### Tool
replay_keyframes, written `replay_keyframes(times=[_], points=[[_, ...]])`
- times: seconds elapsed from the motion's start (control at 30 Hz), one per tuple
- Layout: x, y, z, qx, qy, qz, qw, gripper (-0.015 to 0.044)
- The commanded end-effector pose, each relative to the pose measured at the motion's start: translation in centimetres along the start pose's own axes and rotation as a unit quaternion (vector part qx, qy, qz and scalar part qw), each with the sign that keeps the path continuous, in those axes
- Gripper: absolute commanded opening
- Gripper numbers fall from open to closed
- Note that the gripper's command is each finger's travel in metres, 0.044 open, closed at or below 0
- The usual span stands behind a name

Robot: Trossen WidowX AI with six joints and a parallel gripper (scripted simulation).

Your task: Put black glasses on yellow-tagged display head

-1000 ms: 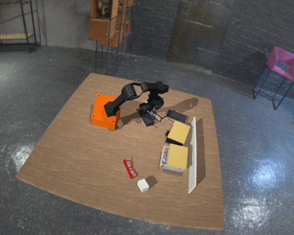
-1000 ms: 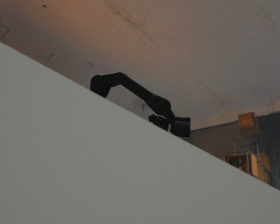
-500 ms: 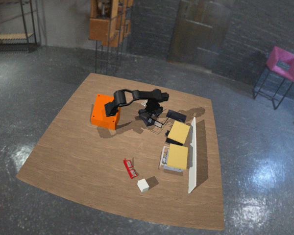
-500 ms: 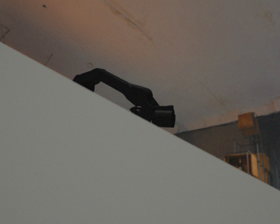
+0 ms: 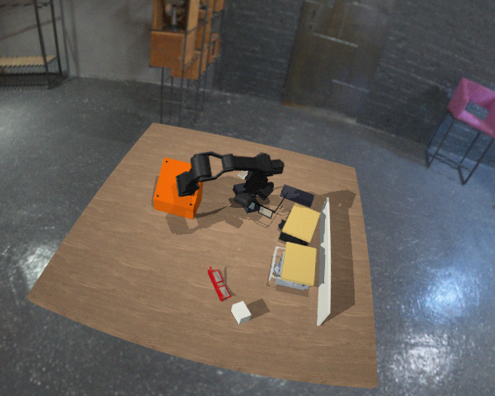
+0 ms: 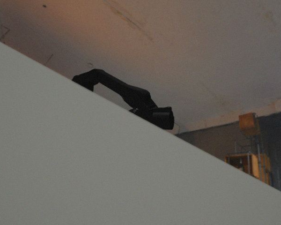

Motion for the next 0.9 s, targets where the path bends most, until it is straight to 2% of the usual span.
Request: replay_keyframes(times=[0.0, 0.87], points=[[0.0, 0.0, -0.4, -0.001, -0.002, 0.002, 1.0, 0.0], [0.2, 0.2, -3.0, 0.0, -0.002, 0.002, 1.0, 0.0]])
Point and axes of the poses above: the point midway between the two fingers, 35 mm back from their tips, its own z axis back along the fingers, its own y axis across the jaws, x = y × z, the point moved 10 cm from there along z, back along the fingers, and after that the axes turned 13 degrees about -z, right-handed, at the moved point
